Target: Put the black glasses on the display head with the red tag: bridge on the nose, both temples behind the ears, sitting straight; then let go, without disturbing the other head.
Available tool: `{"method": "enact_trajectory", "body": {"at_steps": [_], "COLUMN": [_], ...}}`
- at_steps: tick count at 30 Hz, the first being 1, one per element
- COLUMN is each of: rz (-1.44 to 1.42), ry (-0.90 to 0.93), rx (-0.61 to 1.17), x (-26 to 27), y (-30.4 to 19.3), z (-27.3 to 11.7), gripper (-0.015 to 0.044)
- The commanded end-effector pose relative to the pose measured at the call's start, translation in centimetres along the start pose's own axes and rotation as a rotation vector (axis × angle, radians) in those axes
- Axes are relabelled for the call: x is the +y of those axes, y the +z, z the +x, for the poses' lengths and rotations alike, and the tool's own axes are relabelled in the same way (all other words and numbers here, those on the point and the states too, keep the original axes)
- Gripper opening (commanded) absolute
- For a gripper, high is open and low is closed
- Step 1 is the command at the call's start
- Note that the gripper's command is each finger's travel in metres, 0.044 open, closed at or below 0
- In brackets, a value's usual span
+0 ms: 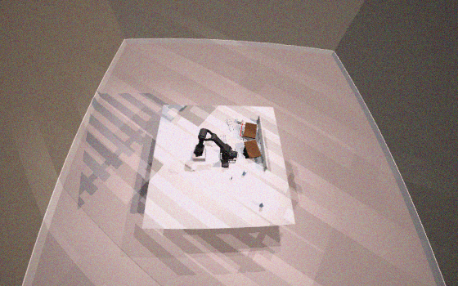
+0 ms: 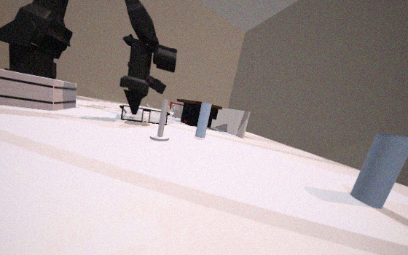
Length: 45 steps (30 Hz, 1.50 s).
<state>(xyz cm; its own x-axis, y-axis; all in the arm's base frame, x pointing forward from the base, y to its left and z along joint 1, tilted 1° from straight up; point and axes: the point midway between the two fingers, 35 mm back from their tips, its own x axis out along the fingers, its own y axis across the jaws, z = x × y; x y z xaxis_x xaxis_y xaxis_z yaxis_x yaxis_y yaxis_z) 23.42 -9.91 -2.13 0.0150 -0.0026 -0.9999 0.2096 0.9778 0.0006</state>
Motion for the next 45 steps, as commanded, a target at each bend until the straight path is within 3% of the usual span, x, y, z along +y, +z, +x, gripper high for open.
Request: {"method": "enact_trajectory", "body": {"at_steps": [1, 11, 18, 32, 45], "rz": [0.000, 0.000, -0.001, -0.005, 0.154], "ry": [0.000, 0.000, 0.000, 0.003, -0.066], "rx": [0.000, 0.000, 0.000, 0.002, -0.008], "x": [0.0, 0.0, 0.0, -0.2, 2.2], "y": [0.0, 0.0, 0.2, 0.6, 0.6], "z": [0.0, 0.0, -1.1, -9.5, -10.3], "gripper": [0.0067, 0.0000, 0.0000, 0.0000, 0.0000]}}
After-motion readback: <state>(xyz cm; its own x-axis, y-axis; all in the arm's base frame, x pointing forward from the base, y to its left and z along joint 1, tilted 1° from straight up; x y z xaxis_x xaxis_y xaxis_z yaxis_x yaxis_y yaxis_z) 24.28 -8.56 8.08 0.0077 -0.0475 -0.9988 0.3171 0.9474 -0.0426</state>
